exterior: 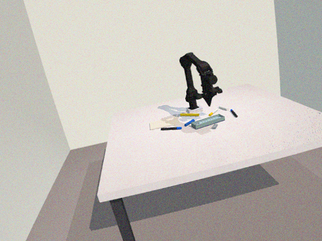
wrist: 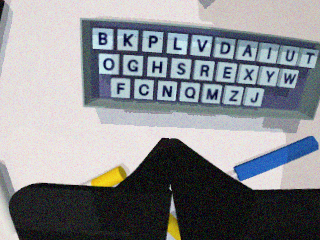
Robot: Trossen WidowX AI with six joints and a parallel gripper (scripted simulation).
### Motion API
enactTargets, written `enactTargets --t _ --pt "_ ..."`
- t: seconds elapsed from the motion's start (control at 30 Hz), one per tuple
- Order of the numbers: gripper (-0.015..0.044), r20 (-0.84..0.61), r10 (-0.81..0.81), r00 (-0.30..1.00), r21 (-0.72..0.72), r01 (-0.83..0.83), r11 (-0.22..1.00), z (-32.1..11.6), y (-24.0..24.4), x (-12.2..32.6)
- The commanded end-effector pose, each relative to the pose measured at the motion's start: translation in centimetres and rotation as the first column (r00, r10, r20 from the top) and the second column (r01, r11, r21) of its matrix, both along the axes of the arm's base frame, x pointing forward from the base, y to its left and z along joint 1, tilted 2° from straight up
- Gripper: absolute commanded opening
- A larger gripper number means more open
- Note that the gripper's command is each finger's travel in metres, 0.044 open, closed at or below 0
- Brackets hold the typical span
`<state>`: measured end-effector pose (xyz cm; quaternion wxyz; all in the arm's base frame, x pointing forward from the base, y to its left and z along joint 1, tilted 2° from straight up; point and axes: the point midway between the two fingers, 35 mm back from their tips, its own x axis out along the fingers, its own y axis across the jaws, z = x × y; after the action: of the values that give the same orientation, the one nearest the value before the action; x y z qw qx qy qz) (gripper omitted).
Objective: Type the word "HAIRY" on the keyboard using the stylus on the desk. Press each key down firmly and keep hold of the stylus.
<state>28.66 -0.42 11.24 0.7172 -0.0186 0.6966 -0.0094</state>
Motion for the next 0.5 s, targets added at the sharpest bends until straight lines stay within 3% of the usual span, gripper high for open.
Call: enactTargets --t 0.0,0.13,0.27,0.4,0.47 --pt "0.0000 -0.003 -0.001 1.000 0.000 0.001 1.000 -0.05 0.00 -0.03" --pt "0.0000 -0.003 0.000 1.000 0.000 0.000 1.000 -0.07 0.00 -0.04" --pt "0.0105 -0.004 0.000 1.000 0.000 0.000 1.000 -0.10 0.00 -0.04" --pt "0.0000 -0.004 0.000 1.000 0.000 0.000 1.000 -0.10 0.01 -0.05" --pt "0.0000 -0.004 0.000 1.000 0.000 0.000 1.000 -0.10 0.01 -0.05"
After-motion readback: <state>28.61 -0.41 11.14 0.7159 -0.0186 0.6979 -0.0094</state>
